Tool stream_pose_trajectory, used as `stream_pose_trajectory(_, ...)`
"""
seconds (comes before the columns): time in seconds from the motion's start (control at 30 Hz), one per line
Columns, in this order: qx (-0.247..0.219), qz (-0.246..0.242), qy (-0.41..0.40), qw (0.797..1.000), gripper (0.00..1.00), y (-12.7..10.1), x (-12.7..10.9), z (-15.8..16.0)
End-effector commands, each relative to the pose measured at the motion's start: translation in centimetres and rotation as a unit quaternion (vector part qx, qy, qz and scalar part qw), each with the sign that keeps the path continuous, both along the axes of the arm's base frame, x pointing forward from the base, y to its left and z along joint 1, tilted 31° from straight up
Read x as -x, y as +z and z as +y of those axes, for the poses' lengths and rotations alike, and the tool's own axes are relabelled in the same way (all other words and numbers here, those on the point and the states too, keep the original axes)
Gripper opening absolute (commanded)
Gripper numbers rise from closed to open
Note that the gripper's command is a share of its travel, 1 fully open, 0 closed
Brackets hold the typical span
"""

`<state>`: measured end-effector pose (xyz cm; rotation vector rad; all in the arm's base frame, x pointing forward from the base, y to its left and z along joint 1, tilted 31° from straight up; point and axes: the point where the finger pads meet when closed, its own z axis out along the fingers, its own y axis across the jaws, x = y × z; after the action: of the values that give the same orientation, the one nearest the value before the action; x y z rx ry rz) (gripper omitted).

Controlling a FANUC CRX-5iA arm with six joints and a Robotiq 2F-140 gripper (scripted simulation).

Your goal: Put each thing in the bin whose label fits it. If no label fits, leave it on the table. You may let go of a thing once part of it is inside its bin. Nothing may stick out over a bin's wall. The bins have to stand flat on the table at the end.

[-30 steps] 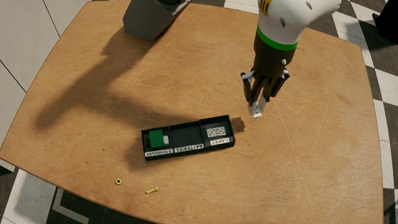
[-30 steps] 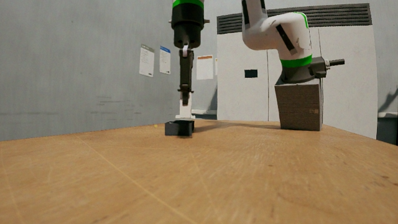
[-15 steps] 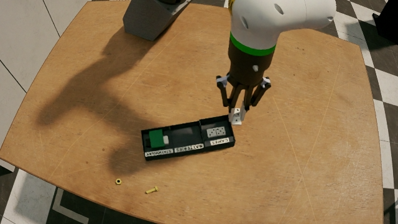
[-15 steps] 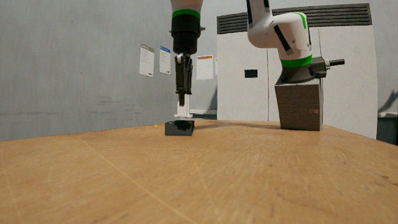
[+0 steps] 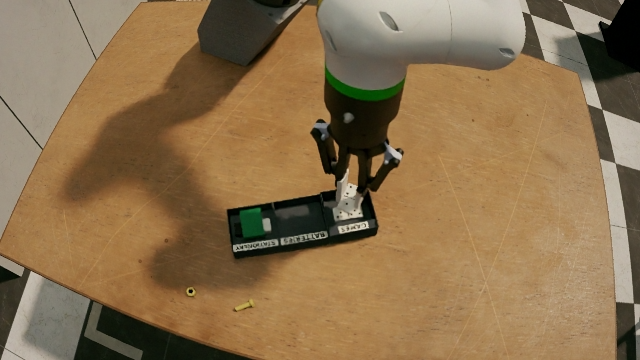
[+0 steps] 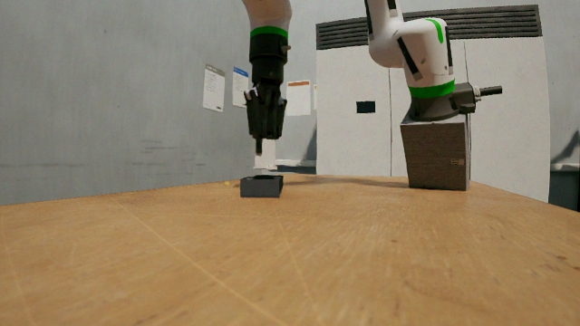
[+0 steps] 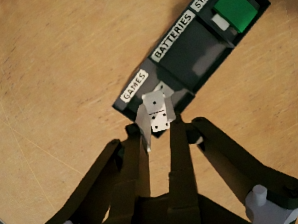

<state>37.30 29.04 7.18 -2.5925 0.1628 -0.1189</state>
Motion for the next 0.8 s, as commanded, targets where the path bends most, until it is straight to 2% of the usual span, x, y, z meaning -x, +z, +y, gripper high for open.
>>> stream_pose_trajectory(0.0, -0.008, 0.041, -0.067, 0.997, 0.21, -0.01, -0.05, -0.03)
stream_pose_trajectory(0.27, -0.027, 0.104, -0.166, 0.98, 0.21, -0.01, -0.05, -0.03)
stream_pose_trajectory(0.33, -0.027, 0.104, -0.166, 0.98, 0.21, -0.01, -0.05, -0.03)
stream_pose_trajectory(0.37, -0.034, 0.127, -0.202, 0.971, 0.21, -0.01, -0.05, -0.03)
stream_pose_trajectory(0.53, -0.042, 0.161, -0.256, 0.952, 0.21, -0.03, -0.06, -0.06)
stream_pose_trajectory(0.77, -0.05, 0.209, -0.338, 0.916, 0.21, -0.05, -0.07, -0.1)
